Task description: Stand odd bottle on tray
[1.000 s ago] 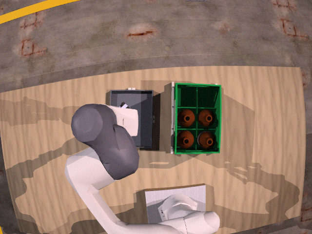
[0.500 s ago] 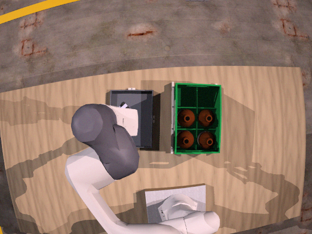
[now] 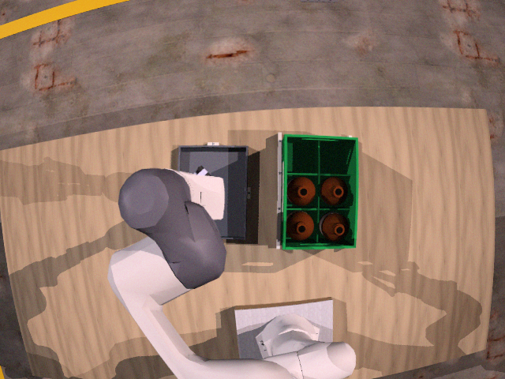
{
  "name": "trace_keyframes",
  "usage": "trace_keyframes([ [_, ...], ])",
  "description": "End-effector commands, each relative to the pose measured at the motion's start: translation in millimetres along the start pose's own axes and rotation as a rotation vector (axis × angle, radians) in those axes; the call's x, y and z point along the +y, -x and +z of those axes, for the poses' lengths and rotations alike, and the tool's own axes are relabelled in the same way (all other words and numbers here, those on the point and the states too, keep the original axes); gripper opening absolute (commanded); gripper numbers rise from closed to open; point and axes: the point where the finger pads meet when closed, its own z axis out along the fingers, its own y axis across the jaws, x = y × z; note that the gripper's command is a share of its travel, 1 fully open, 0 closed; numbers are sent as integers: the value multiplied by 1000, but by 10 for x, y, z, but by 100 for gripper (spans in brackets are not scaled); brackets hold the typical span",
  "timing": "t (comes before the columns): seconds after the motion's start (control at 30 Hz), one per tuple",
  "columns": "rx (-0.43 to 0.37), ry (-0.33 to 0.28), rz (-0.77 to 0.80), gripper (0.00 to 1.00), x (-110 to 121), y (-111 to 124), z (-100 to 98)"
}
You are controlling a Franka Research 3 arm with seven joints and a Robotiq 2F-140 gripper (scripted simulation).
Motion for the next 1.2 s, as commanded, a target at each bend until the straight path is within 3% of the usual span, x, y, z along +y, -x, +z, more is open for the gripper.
trace_keyframes([
  [0.0, -14, -1, 6, 10, 8, 46, 25],
  [0.6, -14, -1, 6, 10, 7, 53, 400],
  [1.17, -14, -1, 6, 10, 6, 62, 893],
])
